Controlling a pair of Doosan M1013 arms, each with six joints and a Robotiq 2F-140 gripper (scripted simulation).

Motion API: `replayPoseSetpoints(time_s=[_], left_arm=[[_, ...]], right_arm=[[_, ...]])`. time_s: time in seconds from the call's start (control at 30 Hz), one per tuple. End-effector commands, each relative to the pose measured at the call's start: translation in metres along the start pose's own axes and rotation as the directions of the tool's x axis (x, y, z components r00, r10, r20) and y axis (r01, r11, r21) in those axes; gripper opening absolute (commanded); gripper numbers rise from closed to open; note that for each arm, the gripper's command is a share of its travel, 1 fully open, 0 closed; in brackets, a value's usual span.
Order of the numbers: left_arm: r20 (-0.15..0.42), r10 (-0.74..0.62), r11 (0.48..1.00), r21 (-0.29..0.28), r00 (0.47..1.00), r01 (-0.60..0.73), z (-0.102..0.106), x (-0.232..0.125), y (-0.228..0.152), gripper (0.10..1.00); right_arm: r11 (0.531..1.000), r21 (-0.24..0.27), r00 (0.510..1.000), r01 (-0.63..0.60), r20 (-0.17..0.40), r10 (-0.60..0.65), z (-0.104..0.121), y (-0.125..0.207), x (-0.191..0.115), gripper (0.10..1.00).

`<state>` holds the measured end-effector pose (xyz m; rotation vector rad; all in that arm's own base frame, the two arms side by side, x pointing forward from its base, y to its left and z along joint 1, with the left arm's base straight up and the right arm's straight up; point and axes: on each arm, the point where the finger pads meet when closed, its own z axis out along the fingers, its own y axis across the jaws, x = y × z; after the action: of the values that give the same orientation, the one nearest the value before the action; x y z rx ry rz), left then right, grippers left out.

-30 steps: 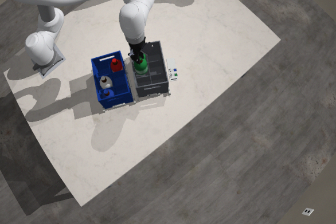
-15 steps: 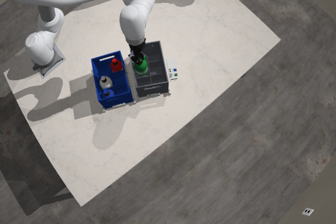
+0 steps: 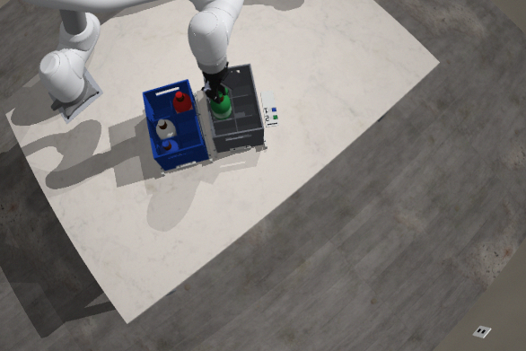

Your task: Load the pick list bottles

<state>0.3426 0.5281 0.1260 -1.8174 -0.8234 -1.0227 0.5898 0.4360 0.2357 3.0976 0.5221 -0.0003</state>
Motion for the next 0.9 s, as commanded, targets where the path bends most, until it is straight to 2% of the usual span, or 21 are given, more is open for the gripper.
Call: replayPoseSetpoints(time_s=[0.0, 0.87], left_arm=[[-0.001, 0.0, 1.0, 0.0, 1.0, 0.0, 0.0, 0.001, 0.0, 1.0], [-0.001, 0.0, 1.0, 0.0, 1.0, 0.0, 0.0, 0.001, 0.0, 1.0]], right_arm=[[1.0, 0.001, 1.0, 0.0, -0.001, 0.0, 0.002, 0.0, 0.0, 0.099], [1.0, 0.001, 1.0, 0.0, -0.001, 0.0, 0.024, 0.0, 0.0, 0.099]])
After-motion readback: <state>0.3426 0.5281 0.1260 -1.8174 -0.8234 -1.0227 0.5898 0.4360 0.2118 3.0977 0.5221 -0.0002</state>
